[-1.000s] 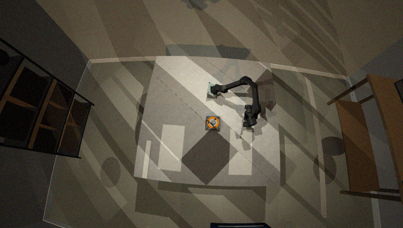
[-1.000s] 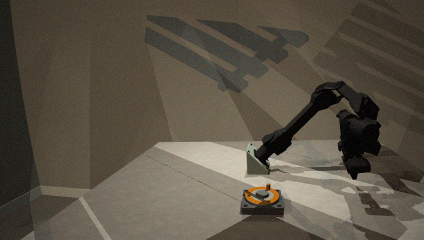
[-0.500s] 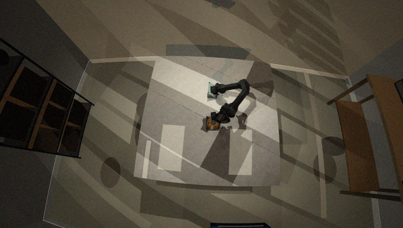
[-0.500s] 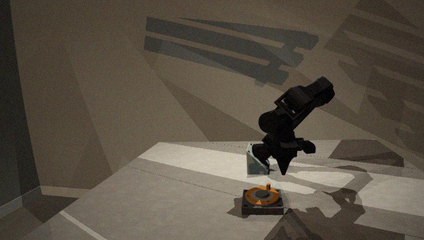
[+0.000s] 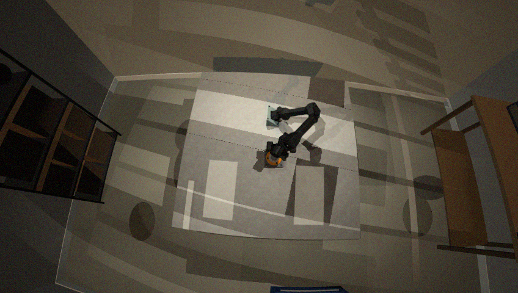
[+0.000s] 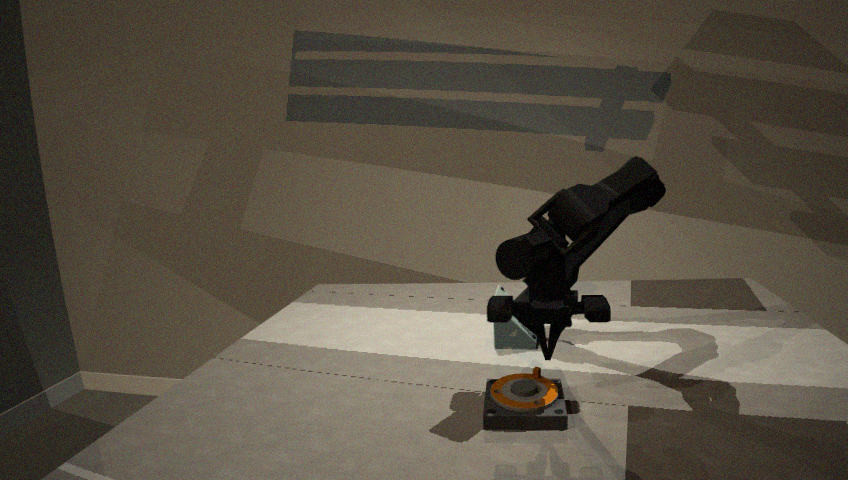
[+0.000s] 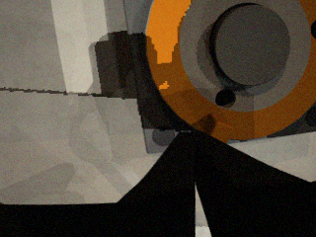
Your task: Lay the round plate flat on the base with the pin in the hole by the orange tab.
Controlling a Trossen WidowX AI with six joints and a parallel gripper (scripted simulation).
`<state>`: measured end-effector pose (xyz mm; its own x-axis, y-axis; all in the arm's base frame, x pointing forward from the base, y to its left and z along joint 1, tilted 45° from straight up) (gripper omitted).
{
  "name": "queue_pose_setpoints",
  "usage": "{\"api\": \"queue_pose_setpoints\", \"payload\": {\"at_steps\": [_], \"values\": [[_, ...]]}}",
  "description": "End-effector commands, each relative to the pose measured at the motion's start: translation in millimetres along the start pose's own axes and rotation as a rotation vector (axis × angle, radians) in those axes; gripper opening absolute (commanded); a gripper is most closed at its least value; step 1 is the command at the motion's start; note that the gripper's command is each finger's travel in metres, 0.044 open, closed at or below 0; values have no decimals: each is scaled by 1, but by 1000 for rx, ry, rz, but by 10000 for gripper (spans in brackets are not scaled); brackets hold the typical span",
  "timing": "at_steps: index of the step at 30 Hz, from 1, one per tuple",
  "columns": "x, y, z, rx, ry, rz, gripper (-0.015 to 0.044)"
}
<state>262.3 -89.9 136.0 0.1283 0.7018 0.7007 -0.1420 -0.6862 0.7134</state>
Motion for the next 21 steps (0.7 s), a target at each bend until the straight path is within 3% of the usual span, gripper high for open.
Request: {"api": "queue_pose_setpoints", "payload": {"at_steps": [1, 21], "values": [[0, -16, -1, 6, -5, 5, 0], [-17, -27, -15, 7, -5, 6, 0]]}}
Point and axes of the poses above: the point midway between the two fingers, 35 mm back from their tips, its own y axis back along the fingers, its own x axis across the jaws, z = x × y, the point moved 7 cm from there along y, back along the fingers, and after that the axes turned 3 degrees about -y, right-handed, at the moved point
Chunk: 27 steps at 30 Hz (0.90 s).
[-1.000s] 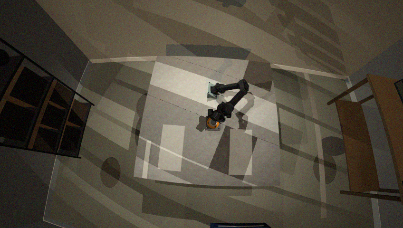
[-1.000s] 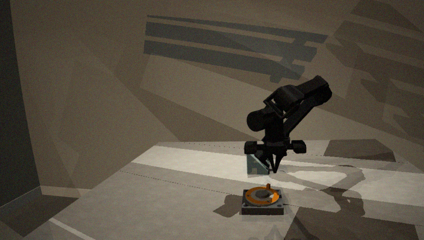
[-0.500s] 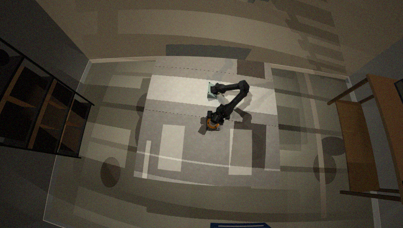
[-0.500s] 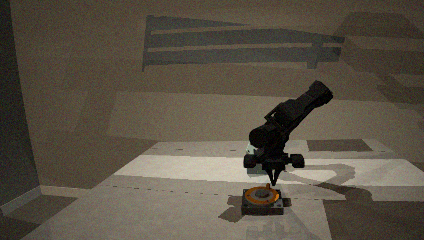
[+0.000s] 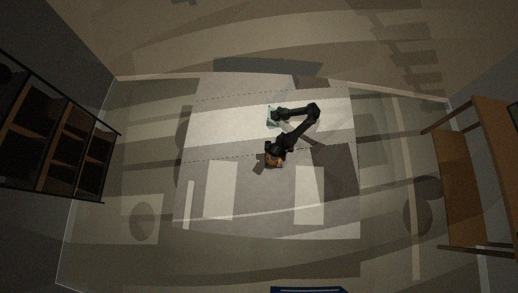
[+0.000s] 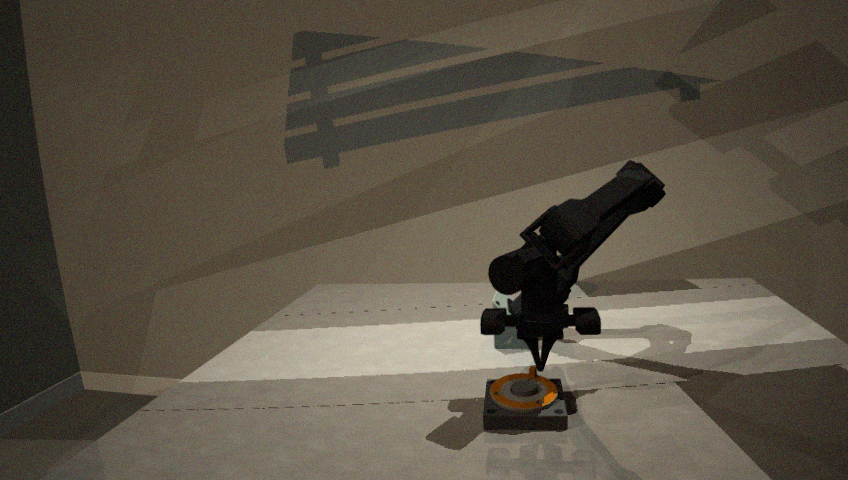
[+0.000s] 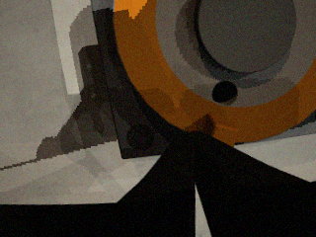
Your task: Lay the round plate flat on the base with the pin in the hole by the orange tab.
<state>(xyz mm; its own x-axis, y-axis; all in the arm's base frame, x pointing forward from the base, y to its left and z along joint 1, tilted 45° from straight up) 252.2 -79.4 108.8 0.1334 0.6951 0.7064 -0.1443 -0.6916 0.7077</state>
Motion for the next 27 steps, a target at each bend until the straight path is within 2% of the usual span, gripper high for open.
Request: {"api": "queue_pose_setpoints", "payload": {"at_steps": [1, 21, 27], "values": [[-5, -2, -3, 8, 1, -2, 0], [-20, -2, -6, 8, 1, -3, 0], [-20, 21, -4, 8, 0, -5, 0]]}}
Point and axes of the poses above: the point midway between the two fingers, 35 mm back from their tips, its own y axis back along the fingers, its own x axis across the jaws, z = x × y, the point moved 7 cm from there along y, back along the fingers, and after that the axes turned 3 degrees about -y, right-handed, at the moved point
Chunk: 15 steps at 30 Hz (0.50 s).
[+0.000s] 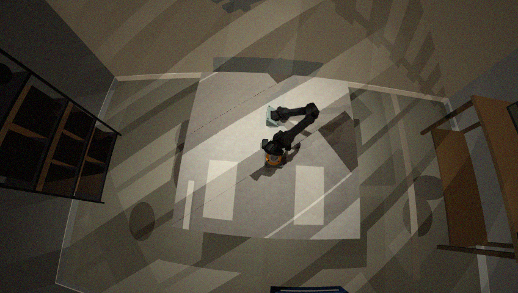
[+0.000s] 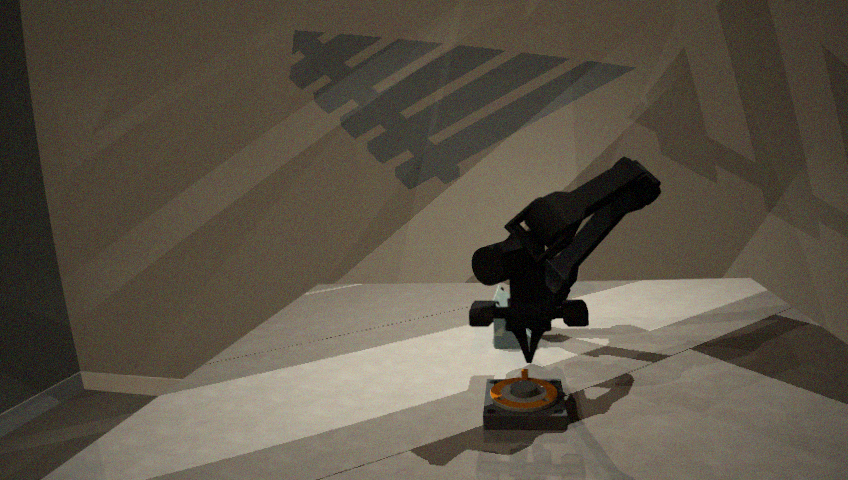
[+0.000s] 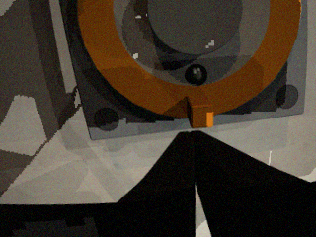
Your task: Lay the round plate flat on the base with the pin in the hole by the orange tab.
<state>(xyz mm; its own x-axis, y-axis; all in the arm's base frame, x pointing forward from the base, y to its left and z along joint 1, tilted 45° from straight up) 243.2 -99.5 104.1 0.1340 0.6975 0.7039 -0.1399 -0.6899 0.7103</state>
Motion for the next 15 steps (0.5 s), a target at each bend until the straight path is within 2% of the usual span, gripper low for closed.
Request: {"api": "queue_pose_setpoints", "payload": {"at_steps": [1, 6, 15], "values": [[-1, 13, 1, 4, 0, -1, 0], [-1, 32, 2, 4, 0, -1, 0], [0, 26, 2, -6, 0, -3, 0]]}}
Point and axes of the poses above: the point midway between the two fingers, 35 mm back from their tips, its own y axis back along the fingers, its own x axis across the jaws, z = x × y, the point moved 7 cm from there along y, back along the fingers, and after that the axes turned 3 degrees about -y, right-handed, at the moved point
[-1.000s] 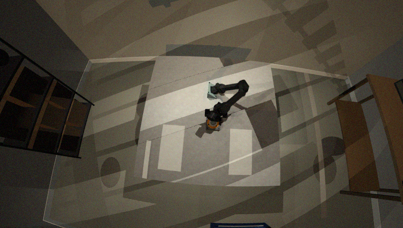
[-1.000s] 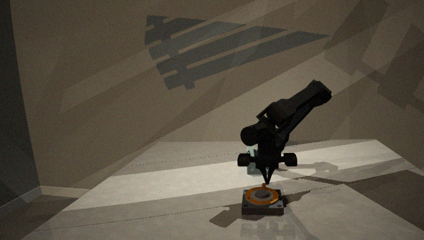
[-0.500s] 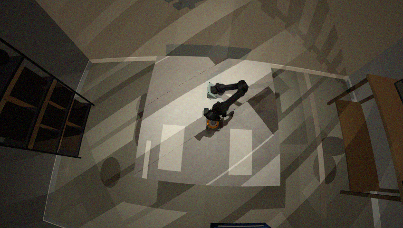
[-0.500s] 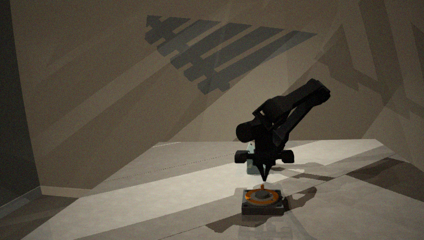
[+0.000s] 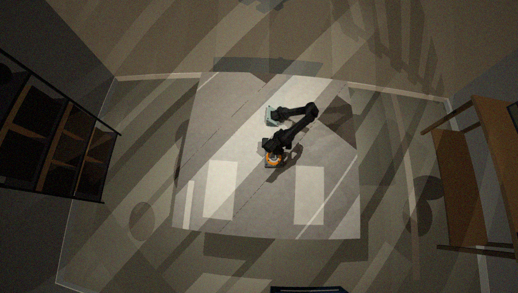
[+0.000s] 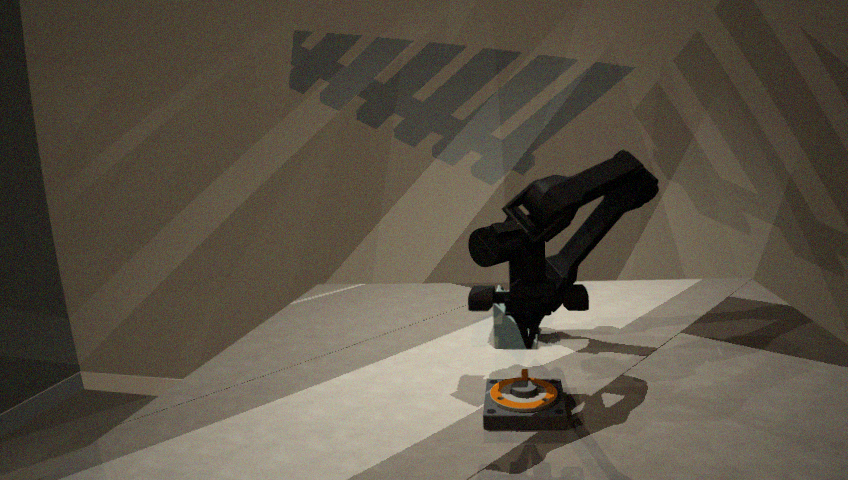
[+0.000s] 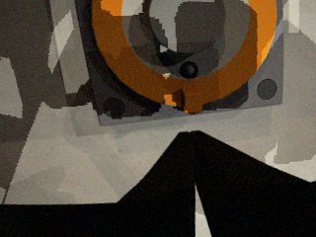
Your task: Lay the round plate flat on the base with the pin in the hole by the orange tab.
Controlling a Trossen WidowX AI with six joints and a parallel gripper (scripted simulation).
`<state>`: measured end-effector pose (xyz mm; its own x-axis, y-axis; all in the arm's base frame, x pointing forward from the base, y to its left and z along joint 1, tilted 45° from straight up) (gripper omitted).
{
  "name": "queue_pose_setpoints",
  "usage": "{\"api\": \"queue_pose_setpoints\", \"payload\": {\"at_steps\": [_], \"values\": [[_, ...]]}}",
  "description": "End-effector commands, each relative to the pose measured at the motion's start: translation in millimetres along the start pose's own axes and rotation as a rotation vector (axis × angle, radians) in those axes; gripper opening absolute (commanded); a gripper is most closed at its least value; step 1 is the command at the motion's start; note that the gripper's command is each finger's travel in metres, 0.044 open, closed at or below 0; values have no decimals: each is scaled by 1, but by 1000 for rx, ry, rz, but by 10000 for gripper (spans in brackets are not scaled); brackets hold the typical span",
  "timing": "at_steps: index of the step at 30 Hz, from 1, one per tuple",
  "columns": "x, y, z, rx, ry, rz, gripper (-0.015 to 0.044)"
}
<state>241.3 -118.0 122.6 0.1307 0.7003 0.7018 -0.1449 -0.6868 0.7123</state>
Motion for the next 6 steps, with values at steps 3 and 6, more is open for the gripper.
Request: {"api": "queue_pose_setpoints", "payload": {"at_steps": [3, 6], "values": [[0, 0, 0, -1, -4, 0, 0], [0, 0, 0, -1, -4, 0, 0]]}}
Point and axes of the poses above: the point midway between the two fingers, 35 mm back from their tips, its own y axis back along the fingers, its own x axis across the jaws, z = x × y, the point moved 7 cm from there along y, back along the fingers, and after that the axes turned 3 degrees about -y, right-handed, at the moved point
